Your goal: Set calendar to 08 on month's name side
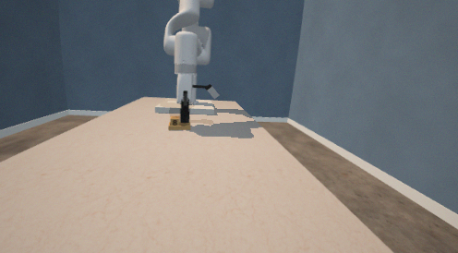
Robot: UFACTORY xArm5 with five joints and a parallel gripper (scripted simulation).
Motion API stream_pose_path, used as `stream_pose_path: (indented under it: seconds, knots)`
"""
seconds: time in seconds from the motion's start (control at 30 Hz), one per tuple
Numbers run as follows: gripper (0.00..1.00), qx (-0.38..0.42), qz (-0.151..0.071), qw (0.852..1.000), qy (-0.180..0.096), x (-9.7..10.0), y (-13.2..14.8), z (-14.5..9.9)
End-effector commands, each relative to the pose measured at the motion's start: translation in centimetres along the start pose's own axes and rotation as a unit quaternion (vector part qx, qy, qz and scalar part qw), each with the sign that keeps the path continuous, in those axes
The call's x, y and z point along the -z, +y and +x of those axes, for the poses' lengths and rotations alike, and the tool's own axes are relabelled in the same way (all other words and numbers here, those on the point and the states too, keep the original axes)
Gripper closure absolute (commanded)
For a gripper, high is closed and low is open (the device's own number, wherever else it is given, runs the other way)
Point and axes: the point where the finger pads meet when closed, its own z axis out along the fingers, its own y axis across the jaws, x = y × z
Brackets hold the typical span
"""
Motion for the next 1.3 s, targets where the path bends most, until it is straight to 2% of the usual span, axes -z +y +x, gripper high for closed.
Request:
stream_pose_path:
  seconds: [0.0, 0.23, 0.37, 1.0, 1.27]
  knots:
    - [0.71, 0.000, -0.002, 1.000, 0.000, 2.1, 0.1, 0.0]
    - [0.71, 0.000, -0.002, 1.000, 0.000, 7.1, 0.1, 0.0]
    - [0.71, 0.000, -0.002, 1.000, 0.000, 8.9, 0.1, 0.0]
    - [0.71, 0.005, -0.002, 1.000, 0.000, 9.2, 0.1, 0.0]
    - [0.71, 0.075, -0.002, 0.997, 0.000, 9.2, 0.1, 0.0]
